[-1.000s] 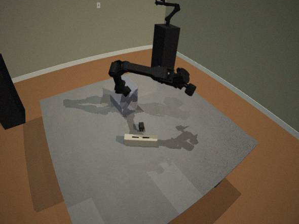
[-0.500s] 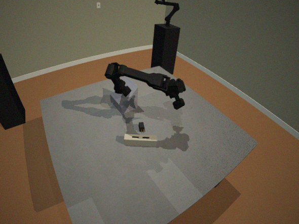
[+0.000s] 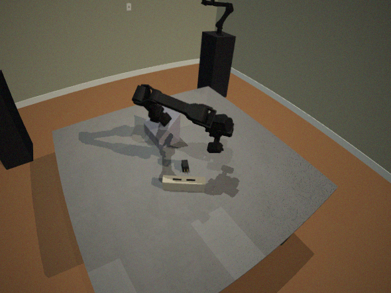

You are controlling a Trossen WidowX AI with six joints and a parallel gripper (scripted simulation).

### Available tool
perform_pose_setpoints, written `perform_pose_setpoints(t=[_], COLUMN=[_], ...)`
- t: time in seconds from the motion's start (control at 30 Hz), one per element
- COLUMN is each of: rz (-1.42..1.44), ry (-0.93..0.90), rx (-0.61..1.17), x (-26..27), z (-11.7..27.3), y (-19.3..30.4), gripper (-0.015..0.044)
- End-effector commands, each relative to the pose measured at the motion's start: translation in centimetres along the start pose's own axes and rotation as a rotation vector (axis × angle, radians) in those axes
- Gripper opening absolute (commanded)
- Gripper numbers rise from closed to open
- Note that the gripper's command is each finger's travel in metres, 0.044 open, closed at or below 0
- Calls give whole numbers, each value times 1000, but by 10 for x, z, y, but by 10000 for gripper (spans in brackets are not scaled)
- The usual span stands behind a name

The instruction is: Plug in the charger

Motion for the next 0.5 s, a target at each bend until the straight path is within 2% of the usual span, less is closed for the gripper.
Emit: perform_pose_setpoints(t=[0.0,0.47], rz=[-131,-518], ry=[49,222], rx=[49,193], x=[-8,-27], z=[-1,-10], y=[18,72], gripper=[440,440])
Point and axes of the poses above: the point midway between the two fingers, 35 mm back from their tips, its own z axis back along the fingers, its own x axis across the jaws, y = z × x, the point moved 6 cm from there along z, back along the fingers, and after that the axes turned 9 degrees about z, right-handed, at the moved point
